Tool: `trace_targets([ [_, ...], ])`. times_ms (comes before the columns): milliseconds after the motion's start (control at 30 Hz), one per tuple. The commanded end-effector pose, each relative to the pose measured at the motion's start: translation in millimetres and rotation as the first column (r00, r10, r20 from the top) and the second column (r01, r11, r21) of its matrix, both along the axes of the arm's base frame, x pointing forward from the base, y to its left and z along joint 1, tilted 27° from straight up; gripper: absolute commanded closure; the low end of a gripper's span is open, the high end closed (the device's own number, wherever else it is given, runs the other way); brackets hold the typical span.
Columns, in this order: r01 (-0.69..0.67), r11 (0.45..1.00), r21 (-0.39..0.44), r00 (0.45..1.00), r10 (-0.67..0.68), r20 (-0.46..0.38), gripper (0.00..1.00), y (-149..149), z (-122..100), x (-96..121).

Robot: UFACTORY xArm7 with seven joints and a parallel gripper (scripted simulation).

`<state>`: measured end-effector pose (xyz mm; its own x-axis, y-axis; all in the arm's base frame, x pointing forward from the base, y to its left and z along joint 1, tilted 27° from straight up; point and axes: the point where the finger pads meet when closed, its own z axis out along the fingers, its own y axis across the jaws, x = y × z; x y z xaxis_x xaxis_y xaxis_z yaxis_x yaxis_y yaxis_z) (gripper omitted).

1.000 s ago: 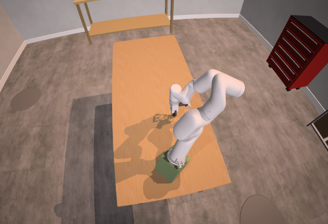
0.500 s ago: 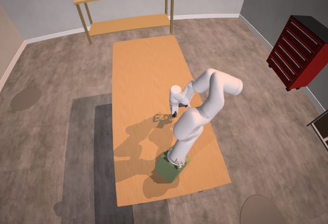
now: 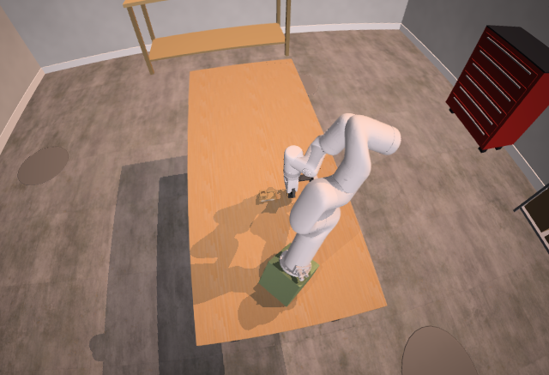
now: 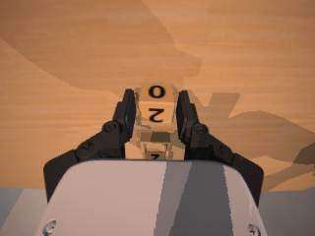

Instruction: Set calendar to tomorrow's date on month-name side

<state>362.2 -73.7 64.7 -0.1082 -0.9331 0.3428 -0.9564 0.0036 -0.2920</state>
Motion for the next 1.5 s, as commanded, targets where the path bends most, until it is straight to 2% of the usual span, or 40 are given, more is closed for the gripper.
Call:
trace_targets([
  [0, -0.001, 1.0, 0.0, 1.0, 0.001, 0.003, 0.51, 0.3, 0.2, 1.1],
  [1167, -0.001, 1.0, 0.0, 1.0, 0.001, 0.003, 0.51, 0.3, 0.2, 1.1],
  [1200, -0.001, 1.0, 0.0, 1.0, 0.001, 0.003, 0.71, 0.3, 0.2, 1.1],
  [1467, -0.001, 1.0, 0.0, 1.0, 0.001, 0.003, 0.71, 0.3, 0.2, 1.1],
])
